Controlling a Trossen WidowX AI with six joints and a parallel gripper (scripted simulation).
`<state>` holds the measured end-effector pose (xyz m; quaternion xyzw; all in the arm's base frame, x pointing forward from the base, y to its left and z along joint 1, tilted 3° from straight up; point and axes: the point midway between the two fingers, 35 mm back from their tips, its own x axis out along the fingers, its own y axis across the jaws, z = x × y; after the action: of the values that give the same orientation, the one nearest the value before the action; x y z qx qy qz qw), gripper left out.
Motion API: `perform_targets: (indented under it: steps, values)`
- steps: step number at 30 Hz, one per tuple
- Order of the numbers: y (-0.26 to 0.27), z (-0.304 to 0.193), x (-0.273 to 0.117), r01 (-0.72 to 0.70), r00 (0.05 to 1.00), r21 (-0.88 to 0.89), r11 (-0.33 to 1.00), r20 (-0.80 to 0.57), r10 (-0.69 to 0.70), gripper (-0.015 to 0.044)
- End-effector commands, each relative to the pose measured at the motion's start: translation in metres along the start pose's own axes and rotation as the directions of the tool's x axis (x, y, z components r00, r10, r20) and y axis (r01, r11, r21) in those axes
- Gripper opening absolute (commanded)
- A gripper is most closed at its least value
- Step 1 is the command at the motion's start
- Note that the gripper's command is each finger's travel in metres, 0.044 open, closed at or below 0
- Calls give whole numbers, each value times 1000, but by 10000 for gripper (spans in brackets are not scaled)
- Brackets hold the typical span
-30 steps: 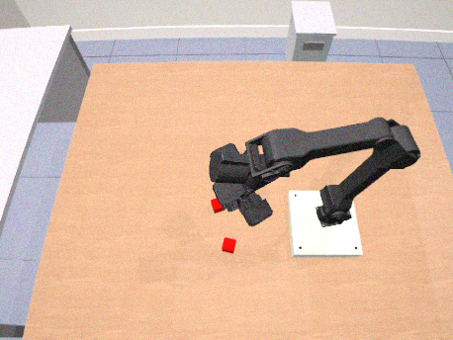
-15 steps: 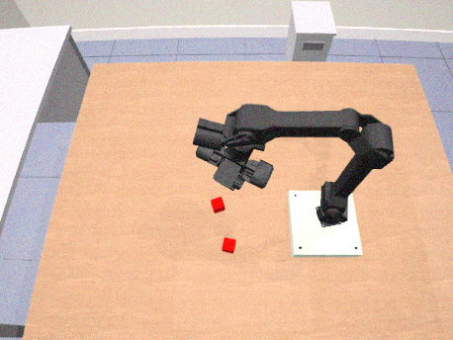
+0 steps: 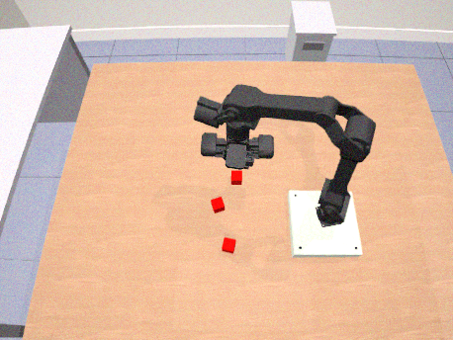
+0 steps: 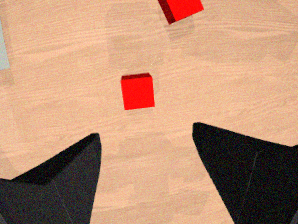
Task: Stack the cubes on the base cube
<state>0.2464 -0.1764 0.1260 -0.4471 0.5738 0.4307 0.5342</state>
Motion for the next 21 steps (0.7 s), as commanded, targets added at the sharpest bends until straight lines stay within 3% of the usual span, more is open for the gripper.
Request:
perform_targets:
  steps: [1, 10, 21]
  values:
    - [0, -1, 2, -8, 1000, -24, 1000, 11, 8, 265]
    - [0, 0, 59, -8, 1000, -24, 1000, 11, 8, 265]
    - [1, 0, 79, -8, 1000, -24, 1000, 11, 8, 265]
